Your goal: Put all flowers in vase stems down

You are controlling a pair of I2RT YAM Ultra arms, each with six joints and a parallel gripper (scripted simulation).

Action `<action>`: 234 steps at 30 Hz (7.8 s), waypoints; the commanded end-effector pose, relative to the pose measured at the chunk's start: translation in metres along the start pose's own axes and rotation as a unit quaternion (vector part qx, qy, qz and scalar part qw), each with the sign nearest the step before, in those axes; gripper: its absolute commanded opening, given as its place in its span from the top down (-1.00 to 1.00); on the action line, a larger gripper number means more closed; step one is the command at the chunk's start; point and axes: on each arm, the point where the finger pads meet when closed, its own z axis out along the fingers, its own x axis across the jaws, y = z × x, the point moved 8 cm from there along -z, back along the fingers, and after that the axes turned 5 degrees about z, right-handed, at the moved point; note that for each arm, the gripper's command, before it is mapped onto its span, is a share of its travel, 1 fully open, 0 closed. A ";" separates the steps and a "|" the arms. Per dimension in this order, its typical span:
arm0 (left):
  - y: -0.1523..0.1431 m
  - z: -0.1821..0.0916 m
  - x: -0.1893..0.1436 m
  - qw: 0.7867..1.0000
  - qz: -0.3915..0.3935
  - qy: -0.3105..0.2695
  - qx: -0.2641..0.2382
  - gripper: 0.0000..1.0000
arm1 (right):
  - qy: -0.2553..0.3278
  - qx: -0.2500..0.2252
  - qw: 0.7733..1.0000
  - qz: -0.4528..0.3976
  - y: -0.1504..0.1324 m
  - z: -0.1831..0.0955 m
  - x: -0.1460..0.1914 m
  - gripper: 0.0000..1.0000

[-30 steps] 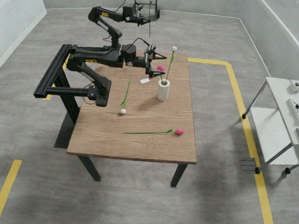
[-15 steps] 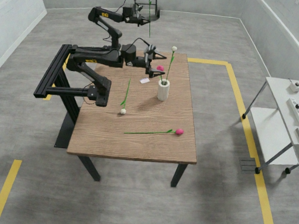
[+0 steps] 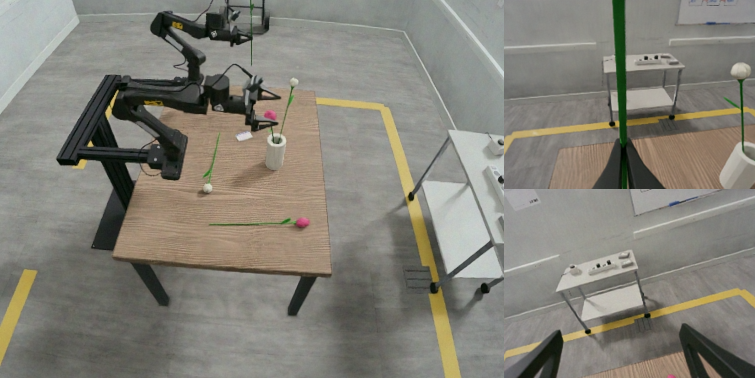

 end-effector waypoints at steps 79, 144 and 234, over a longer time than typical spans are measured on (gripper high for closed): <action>0.039 -0.001 -0.120 0.982 -0.017 -0.183 -0.047 1.00 | 0.001 0.002 1.000 0.001 -0.002 0.004 -0.001 -0.85; 0.040 -0.001 -0.120 0.982 -0.017 -0.183 -0.047 1.00 | 0.199 0.013 0.980 -0.002 0.182 -0.232 0.047 -0.40; 0.040 -0.001 -0.120 0.982 -0.017 -0.183 -0.047 1.00 | 0.321 0.256 0.892 -0.190 -0.081 -0.204 0.189 -0.40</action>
